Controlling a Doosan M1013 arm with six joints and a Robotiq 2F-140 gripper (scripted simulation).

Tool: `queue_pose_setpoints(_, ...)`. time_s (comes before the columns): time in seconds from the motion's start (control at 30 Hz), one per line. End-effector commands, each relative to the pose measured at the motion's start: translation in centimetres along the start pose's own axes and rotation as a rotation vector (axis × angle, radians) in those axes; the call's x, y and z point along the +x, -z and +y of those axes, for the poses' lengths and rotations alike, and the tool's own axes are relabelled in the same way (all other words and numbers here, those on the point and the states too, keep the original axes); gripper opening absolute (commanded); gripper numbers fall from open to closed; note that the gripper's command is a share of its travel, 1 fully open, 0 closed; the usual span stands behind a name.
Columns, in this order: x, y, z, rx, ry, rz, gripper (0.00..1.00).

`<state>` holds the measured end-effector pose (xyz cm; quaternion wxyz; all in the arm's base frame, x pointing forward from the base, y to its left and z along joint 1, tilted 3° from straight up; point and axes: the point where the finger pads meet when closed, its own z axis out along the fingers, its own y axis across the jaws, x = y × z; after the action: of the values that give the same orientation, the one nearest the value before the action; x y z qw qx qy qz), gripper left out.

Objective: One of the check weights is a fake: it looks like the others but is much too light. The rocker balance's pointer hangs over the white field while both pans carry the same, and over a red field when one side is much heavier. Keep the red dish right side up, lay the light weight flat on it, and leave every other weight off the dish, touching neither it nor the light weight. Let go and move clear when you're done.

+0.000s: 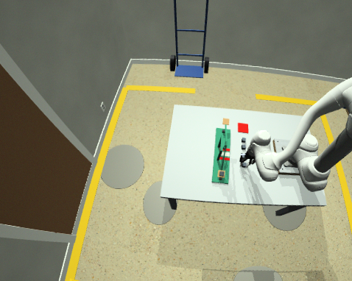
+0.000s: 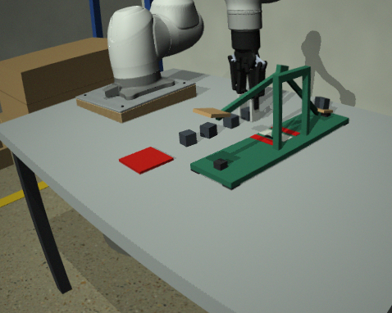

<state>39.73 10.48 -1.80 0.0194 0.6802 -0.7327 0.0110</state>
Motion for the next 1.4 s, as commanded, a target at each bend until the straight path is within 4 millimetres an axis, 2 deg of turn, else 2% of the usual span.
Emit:
queue_pose_setpoints(0.0,0.0,0.0,0.0,0.0,0.0,0.0,0.35)
queue_pose_setpoints(0.2,0.0,0.0,0.0,0.0,0.0,0.0,0.35)
queue_pose_setpoints(0.23,0.0,0.0,0.0,0.0,0.0,0.0,0.24)
queue_pose_setpoints(1.37,0.0,0.01,0.0,0.0,0.0,0.0,0.24)
